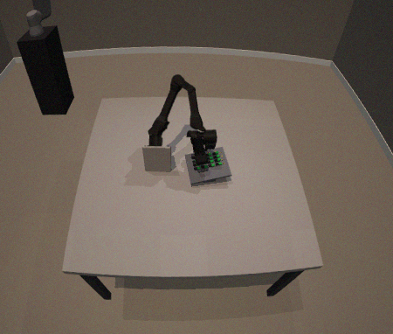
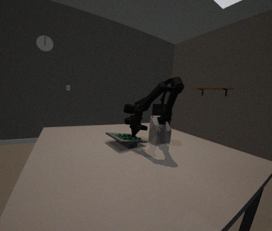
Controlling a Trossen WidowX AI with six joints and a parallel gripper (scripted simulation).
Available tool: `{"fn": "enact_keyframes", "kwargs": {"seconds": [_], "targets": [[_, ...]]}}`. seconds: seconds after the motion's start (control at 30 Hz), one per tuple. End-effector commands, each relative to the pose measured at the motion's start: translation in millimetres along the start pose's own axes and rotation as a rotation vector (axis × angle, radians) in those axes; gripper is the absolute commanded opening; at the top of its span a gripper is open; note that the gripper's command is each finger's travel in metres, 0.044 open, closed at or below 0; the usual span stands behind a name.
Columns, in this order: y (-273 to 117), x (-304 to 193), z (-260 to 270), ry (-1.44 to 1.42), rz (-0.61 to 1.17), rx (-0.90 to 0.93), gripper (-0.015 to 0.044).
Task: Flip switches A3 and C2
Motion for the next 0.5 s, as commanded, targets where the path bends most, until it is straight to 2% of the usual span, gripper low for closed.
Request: {"fn": "enact_keyframes", "kwargs": {"seconds": [0.0, 0.23, 0.47], "targets": [[-2, 0, 0, 0.0, 0.001, -0.001, 0.0], [-63, 5, -2, 0.004, 0.025, 0.003, 0.0], [-65, 5, -2, 0.004, 0.025, 0.004, 0.0]]}}
Point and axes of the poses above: the point midway between the two fingers, 35 mm back from their tips, its own y axis out along the fingers, its own z axis across the jaws, x = y × z, the point moved 10 cm from there along -y, back along the fingers, and after that the axes turned 11 degrees about -y, right-handed, at the moved point
